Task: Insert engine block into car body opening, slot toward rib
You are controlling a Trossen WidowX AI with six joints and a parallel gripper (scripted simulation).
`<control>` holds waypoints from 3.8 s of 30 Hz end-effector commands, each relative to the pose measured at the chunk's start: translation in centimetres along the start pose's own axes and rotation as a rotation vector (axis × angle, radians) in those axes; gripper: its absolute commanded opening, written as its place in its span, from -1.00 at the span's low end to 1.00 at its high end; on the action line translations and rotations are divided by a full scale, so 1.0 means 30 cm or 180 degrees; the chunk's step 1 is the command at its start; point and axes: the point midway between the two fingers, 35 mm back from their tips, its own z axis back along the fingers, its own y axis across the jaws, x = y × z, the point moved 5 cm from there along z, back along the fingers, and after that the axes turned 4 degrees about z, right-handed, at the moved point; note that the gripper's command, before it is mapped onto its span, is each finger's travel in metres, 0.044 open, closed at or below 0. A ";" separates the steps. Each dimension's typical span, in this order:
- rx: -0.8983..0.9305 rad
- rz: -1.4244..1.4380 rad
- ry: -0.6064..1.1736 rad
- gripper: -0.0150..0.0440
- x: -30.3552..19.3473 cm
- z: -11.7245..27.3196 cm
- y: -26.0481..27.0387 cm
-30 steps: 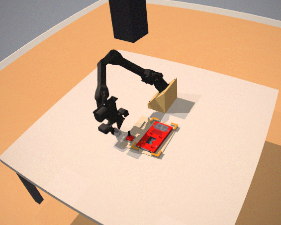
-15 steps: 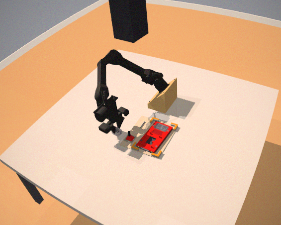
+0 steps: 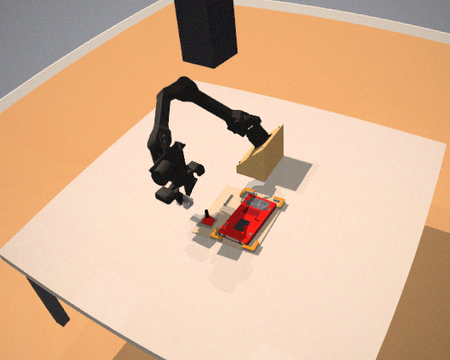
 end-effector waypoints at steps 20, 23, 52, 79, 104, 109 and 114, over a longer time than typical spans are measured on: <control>0.0035 -0.0036 0.0003 -0.49 0.007 0.246 -0.028; 0.0036 -0.0023 0.0003 -0.49 0.006 0.247 -0.028; 0.0053 0.2189 0.0020 -0.49 -0.286 0.147 -0.011; 0.0058 0.4283 0.0002 -0.49 -0.556 0.041 -0.063; 0.0051 0.5347 -0.0015 0.05 -0.671 -0.013 -0.107; 0.0051 0.5264 -0.0014 0.05 -0.671 -0.013 -0.107; 0.0051 0.5229 -0.0014 0.05 -0.672 -0.013 -0.107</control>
